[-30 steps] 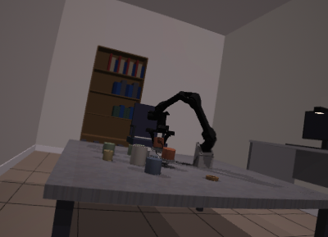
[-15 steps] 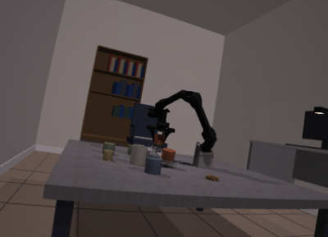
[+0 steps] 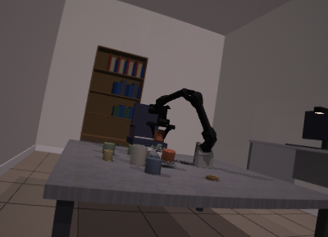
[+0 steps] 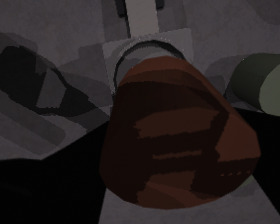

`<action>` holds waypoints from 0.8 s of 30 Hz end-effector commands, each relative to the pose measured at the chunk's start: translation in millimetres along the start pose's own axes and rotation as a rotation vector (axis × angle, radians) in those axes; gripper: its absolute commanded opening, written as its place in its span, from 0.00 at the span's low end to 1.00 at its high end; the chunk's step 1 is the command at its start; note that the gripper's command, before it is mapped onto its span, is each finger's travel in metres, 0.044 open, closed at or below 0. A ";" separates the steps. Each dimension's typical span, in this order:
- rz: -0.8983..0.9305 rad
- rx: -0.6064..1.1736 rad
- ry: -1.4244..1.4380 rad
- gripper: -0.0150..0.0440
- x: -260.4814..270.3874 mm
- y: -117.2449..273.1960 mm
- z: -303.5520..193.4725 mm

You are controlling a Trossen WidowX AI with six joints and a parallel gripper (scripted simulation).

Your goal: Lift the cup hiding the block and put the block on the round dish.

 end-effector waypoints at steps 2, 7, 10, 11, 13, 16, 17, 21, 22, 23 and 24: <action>-0.002 0.005 0.003 0.25 0.8 9.7 -0.3; -0.002 0.004 0.003 0.25 1.5 16.1 0.3; -0.002 0.004 0.003 0.25 2.0 20.0 0.7; -0.002 0.004 0.003 0.25 2.1 21.3 0.8; -0.001 0.004 0.003 0.25 2.4 23.8 1.1; -0.001 0.004 0.003 0.25 3.0 27.5 1.5; -0.001 0.003 0.003 0.25 3.1 28.7 1.6; -0.001 0.003 0.003 0.25 3.9 33.6 2.3; -0.001 0.003 0.003 0.25 4.1 34.8 2.4; -0.001 0.003 0.003 0.25 4.3 36.0 2.6; -0.001 0.003 0.003 0.25 4.5 37.3 2.8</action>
Point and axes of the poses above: the point midway between the two fingers, 35 mm back from their tips, its own y axis back along the fingers, its own x axis across the jaws, z = x × y, the point moved 8 cm from there along y, back along the fingers, and after that the axes turned 14 degrees about y, right-handed, at the moved point
